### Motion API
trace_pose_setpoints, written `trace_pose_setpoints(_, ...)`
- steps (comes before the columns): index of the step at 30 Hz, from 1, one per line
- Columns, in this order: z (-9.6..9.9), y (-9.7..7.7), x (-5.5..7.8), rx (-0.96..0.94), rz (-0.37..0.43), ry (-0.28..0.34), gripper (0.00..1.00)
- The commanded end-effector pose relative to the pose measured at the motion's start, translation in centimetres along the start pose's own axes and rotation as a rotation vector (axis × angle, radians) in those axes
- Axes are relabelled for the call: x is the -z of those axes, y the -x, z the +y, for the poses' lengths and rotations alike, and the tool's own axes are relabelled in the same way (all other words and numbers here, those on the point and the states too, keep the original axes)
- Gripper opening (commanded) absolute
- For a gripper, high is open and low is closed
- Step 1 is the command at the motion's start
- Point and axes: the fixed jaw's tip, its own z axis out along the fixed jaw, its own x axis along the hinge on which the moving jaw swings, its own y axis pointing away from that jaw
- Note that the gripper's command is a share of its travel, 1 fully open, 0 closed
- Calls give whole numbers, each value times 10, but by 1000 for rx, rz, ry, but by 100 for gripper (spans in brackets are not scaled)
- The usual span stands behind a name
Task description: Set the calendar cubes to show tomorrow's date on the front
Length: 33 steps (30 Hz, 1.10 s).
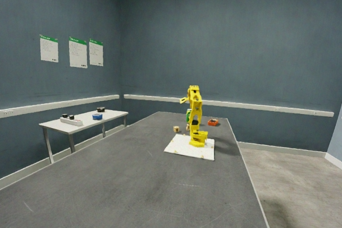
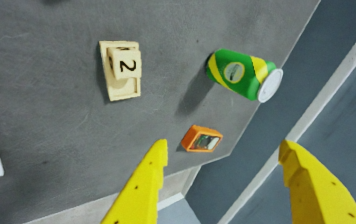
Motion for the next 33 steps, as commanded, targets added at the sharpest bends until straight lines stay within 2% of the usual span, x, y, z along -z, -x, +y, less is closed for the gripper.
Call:
trace_pose_setpoints(1,-1,3,1,82,-9,-13,35)
trace_pose_setpoints(13,-1,19,-5,532,-49,-16,35)
trace_pose_setpoints(15,-1,19,-5,532,-49,-16,35)
trace_pose_setpoints(30,0,47,-13,1266,-113,-54,35)
trace_pose_setpoints(33,0,49,-13,1311,-116,-58,35)
